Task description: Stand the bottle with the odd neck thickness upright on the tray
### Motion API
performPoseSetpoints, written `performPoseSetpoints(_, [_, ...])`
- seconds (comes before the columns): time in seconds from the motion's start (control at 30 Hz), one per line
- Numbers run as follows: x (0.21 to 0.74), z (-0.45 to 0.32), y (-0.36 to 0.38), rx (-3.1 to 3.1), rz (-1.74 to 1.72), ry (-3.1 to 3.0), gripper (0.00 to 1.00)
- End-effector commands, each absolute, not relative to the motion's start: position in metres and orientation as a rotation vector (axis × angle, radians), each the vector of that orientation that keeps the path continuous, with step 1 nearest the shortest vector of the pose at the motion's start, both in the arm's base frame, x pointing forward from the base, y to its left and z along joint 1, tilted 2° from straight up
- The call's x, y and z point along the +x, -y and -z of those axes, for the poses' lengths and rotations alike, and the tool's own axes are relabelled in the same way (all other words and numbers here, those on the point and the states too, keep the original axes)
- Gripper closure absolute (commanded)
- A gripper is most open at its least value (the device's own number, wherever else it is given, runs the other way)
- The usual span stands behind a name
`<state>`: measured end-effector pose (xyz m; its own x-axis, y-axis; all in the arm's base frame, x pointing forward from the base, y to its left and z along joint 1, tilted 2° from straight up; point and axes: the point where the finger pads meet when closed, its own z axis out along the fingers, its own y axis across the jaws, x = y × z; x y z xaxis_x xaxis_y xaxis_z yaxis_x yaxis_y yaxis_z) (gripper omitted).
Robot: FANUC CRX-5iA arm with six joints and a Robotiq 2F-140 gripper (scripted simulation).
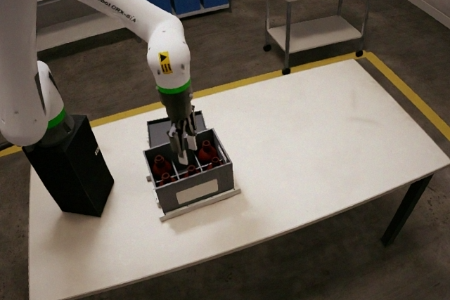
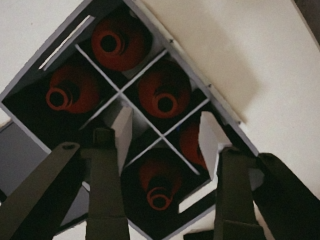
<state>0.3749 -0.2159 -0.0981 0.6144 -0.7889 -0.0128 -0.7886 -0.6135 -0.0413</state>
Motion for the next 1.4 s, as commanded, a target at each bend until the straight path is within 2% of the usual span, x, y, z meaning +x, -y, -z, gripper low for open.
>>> performPoseSetpoints(0.0, [0.375,0.098,0.216,-2.784,0.013,-1.361,0.56])
performPoseSetpoints(1.37, [0.376,0.132,0.215,-2.784,0.013,-1.361,0.56])
